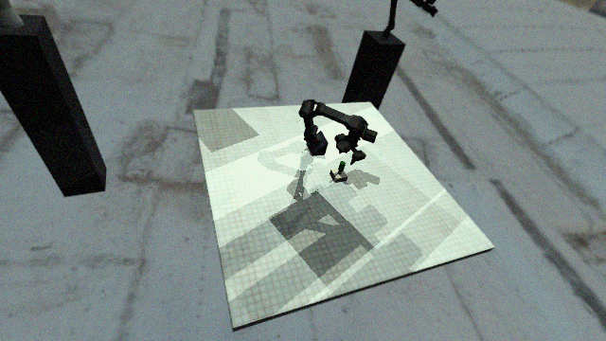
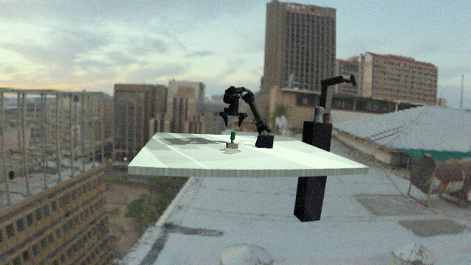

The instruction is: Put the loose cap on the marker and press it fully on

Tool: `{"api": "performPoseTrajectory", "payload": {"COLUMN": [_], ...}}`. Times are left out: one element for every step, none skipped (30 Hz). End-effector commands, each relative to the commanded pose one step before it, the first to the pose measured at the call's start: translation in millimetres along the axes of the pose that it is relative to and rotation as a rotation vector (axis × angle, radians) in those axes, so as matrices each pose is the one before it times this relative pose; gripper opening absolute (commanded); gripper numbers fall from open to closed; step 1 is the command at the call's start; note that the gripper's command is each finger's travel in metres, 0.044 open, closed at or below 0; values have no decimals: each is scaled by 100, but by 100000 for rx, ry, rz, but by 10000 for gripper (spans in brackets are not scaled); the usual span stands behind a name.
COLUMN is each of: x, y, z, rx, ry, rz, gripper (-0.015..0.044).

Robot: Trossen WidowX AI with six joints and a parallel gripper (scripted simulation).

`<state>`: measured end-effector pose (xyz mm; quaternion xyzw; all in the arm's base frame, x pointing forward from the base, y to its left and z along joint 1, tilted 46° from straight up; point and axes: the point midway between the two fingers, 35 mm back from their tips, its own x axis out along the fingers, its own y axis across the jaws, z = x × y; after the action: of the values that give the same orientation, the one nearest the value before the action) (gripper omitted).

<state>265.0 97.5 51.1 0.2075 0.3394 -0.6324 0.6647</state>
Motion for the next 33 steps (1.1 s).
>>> {"api": "performPoseTrajectory", "payload": {"x": [-755,12,35,58,72,72,72,72,72,72,72,72,72,72,72,58,35,12,0,0,0,0,0,0,0,0,0,24,49,68,91,103,123], "y": [-274,-4,-11,-18,-22,-21,-20,-19,-17,-16,-14,-12,-10,-8,-5,-2,-1,0,0,0,0,0,0,0,0,0,0,0,0,0,0,0,-1], "z": [45,-1,-4,-7,-10,-12,-14,-16,-18,-20,-21,-23,-24,-25,-26,-21,-13,-4,0,0,0,0,0,0,0,0,0,1,1,2,2,2,2], "rx": [342,-1561,-4684,-7807,-9642,-9655,-9655,-9655,-9655,-9655,-9655,-9644,-9657,-9657,-9644,-7811,-4686,-1562,0,0,0,0,0,0,0,0,0,0,1,1,1,2,2], "ry": [-188,-4,-11,-19,-23,-24,-24,-24,-23,-23,-22,-21,-20,-18,-16,-12,-7,-2,0,0,0,0,0,0,0,0,0,-1,-1,-2,-2,-2,-3], "rz": [-1453,1,4,5,4,2,0,-3,-5,-7,-10,-12,-14,-16,-18,-16,-10,-3,0,0,0,0,0,0,0,0,0,0,0,-1,-1,-2,-2], "gripper": [440,414,387,361,335,309,282,256,230,204,178,151,125,99,72,46,20,0,0,0,0,0,0,0,0,0,0,0,0,0,0,0,0]}}
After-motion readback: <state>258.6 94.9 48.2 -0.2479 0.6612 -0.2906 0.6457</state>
